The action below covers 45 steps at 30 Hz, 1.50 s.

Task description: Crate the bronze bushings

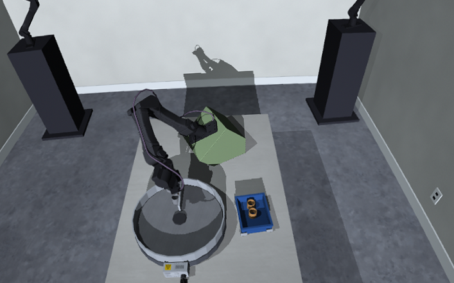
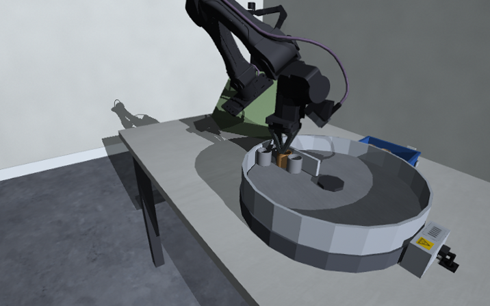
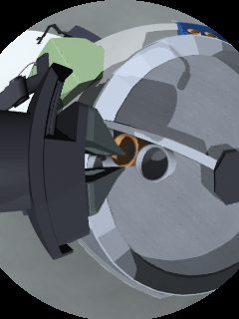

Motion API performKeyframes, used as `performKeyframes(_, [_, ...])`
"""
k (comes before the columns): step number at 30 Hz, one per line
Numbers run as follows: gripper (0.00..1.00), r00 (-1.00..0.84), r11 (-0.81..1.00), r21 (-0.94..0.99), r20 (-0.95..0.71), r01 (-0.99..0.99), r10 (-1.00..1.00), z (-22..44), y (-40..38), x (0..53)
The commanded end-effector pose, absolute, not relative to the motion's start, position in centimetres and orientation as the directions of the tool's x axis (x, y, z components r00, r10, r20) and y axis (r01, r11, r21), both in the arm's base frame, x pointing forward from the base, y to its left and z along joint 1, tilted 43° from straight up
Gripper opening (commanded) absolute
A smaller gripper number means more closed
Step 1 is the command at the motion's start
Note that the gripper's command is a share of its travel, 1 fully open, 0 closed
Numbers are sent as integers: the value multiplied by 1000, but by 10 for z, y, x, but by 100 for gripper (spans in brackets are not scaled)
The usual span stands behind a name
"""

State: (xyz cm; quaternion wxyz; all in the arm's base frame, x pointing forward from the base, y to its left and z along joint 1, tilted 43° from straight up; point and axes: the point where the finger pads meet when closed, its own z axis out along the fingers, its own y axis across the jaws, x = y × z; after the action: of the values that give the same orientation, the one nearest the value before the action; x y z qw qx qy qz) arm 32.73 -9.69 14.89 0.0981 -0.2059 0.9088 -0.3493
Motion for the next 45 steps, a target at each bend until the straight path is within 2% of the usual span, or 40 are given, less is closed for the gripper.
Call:
performKeyframes(1, [15, -878, 672, -691, -114, -266, -464, 173, -88, 339])
performKeyframes(45, [15, -882, 672, -686, -95, -278, -462, 173, -88, 336])
